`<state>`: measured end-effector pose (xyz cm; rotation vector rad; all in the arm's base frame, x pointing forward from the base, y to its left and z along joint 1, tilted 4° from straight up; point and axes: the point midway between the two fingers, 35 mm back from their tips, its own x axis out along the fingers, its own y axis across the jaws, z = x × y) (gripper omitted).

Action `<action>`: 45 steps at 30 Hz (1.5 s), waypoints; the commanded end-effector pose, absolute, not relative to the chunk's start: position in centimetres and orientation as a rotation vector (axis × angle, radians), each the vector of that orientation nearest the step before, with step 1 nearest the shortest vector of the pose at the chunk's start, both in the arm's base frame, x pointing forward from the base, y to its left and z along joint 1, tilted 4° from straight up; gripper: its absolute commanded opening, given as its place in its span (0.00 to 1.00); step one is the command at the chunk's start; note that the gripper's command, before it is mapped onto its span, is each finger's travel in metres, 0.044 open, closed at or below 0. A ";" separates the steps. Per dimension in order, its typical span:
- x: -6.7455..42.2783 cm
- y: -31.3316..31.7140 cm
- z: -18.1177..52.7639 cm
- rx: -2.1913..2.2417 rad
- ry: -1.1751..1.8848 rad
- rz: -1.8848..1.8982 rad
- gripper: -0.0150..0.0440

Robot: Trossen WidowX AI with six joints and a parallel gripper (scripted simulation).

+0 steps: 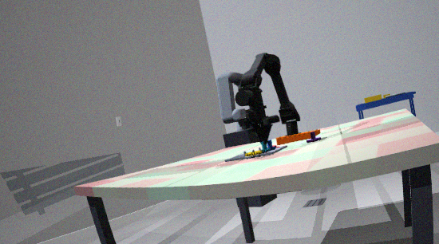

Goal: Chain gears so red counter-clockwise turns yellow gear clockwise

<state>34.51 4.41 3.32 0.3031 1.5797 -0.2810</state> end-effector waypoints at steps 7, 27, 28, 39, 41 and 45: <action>34.5 4.4 3.4 0.257 1.586 -0.232 0.49; 34.2 4.2 12.4 0.147 1.602 -0.122 0.80; 34.2 4.2 12.4 0.147 1.602 -0.122 0.85; 34.2 4.2 12.4 0.147 1.602 -0.122 1.00; 34.2 4.2 12.4 0.147 1.602 -0.122 1.00; 34.2 4.2 12.4 0.147 1.602 -0.122 1.00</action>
